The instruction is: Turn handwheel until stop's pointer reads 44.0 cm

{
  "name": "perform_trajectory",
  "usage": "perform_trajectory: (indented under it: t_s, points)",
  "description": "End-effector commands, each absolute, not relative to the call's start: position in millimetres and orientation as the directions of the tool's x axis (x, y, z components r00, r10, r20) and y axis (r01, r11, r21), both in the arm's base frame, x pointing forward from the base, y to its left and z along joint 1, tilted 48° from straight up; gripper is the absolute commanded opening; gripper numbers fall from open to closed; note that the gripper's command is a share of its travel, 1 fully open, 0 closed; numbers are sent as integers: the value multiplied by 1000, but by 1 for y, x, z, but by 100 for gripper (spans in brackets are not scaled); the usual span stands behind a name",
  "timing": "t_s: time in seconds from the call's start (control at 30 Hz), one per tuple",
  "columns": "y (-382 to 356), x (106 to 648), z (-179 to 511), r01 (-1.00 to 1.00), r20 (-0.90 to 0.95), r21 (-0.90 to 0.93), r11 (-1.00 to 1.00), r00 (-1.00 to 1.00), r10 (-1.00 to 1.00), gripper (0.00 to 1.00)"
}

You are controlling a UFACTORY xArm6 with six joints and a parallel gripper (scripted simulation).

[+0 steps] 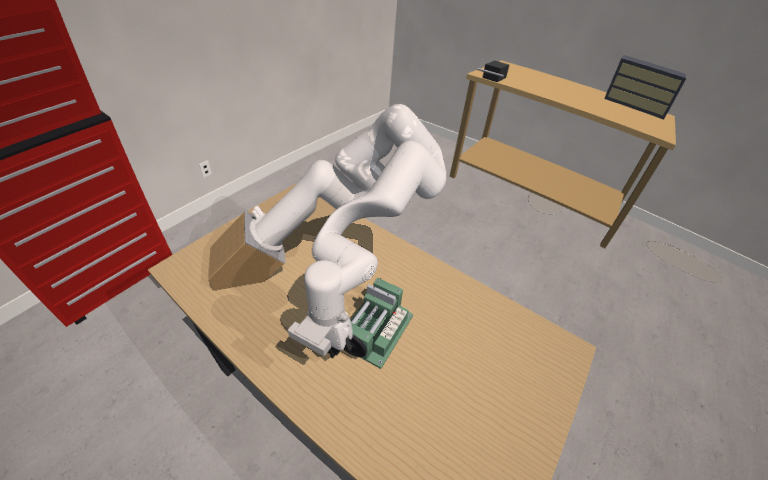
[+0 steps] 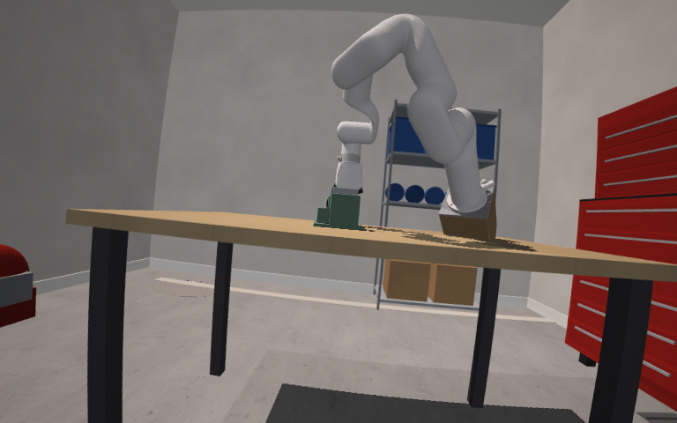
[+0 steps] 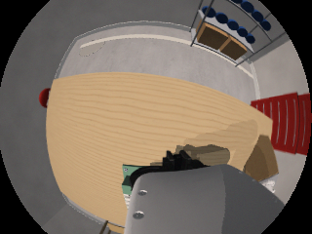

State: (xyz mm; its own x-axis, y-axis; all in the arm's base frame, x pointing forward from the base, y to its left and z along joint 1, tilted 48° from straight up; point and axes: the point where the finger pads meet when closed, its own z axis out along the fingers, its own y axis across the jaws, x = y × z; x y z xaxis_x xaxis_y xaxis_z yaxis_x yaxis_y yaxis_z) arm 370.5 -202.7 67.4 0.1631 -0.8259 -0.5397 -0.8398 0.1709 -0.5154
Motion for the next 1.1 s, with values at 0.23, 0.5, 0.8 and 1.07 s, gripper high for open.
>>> perform_trajectory:
  t_s: [0.23, 0.5, 0.8, 1.07]
  points:
    - [-210, 370, 78, -839, -538, -516, 171, 162, -827, 6]
    - [-214, 372, 84, -839, -538, -516, 171, 162, -827, 6]
    - [-219, 378, 93, -839, -538, -516, 171, 162, -827, 6]
    - [-221, 385, 99, -839, -538, -516, 171, 162, -827, 6]
